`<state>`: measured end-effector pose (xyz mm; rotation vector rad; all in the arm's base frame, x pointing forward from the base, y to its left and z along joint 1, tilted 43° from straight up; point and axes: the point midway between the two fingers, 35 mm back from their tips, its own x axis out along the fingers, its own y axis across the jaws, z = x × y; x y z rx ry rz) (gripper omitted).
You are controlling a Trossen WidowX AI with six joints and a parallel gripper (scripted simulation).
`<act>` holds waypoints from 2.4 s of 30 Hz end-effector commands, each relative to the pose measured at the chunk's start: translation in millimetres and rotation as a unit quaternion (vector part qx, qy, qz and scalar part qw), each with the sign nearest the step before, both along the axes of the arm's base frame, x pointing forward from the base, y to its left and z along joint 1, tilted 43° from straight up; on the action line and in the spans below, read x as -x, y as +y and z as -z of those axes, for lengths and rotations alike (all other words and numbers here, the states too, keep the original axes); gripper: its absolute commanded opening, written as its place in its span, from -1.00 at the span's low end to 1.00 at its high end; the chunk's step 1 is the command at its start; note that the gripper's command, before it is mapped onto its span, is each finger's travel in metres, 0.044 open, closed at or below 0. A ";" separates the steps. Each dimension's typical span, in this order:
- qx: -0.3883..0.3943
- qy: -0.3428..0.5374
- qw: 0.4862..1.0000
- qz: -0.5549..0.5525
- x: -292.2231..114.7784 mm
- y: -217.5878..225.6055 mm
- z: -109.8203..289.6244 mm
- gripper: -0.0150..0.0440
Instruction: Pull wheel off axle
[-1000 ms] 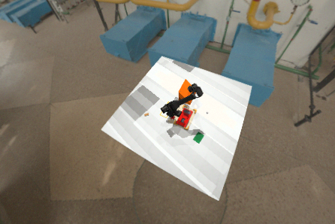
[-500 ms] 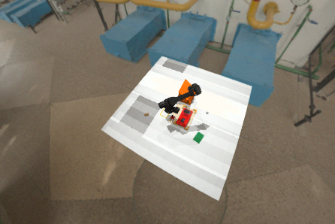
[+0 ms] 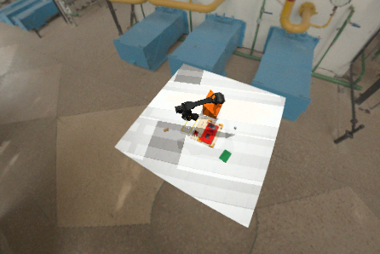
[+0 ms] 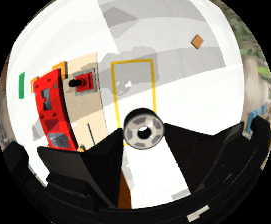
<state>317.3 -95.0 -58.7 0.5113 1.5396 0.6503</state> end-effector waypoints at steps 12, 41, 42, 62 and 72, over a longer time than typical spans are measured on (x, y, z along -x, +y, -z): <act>0.001 -0.002 1.000 -0.008 3.4 24.2 29.5 -0.49; 0.000 -0.001 1.000 -0.011 7.3 46.6 53.9 0.53; 0.000 -0.002 1.000 -0.010 6.5 39.7 46.3 0.53; 0.000 0.001 1.000 -0.008 85.5 13.1 -25.5 1.00; 0.000 0.001 1.000 -0.008 85.5 13.1 -25.5 1.00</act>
